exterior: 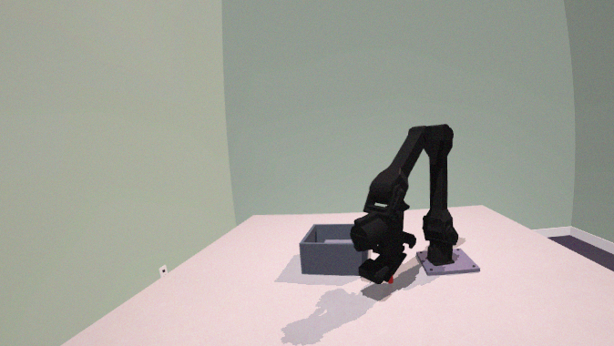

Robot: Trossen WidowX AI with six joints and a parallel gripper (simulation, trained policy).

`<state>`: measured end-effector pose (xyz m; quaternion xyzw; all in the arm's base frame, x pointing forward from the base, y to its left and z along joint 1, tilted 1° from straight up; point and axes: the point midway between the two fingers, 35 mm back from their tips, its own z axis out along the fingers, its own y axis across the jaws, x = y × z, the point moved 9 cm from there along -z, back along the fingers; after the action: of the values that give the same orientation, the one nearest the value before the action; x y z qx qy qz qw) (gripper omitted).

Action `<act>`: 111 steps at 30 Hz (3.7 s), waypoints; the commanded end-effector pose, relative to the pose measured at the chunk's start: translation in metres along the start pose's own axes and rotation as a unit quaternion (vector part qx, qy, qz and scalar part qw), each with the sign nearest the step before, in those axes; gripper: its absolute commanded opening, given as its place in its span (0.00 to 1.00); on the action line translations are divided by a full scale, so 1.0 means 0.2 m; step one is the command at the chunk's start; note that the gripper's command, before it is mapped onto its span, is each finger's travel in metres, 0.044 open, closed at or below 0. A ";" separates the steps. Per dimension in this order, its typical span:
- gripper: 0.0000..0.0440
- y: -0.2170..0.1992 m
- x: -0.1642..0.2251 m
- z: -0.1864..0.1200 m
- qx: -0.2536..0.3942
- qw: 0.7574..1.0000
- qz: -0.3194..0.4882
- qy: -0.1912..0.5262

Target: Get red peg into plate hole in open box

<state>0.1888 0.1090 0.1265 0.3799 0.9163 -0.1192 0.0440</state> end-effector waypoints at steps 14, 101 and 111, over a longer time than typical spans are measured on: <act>0.00 -0.11 -0.23 -0.38 -0.037 0.995 0.041 -0.086; 1.00 -0.12 -1.30 -0.28 -0.100 0.995 0.011 -0.014; 1.00 -0.02 -1.37 -0.39 -0.113 0.993 0.018 0.020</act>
<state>0.3733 -0.0654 0.2459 0.3869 0.9186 -0.0138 0.0787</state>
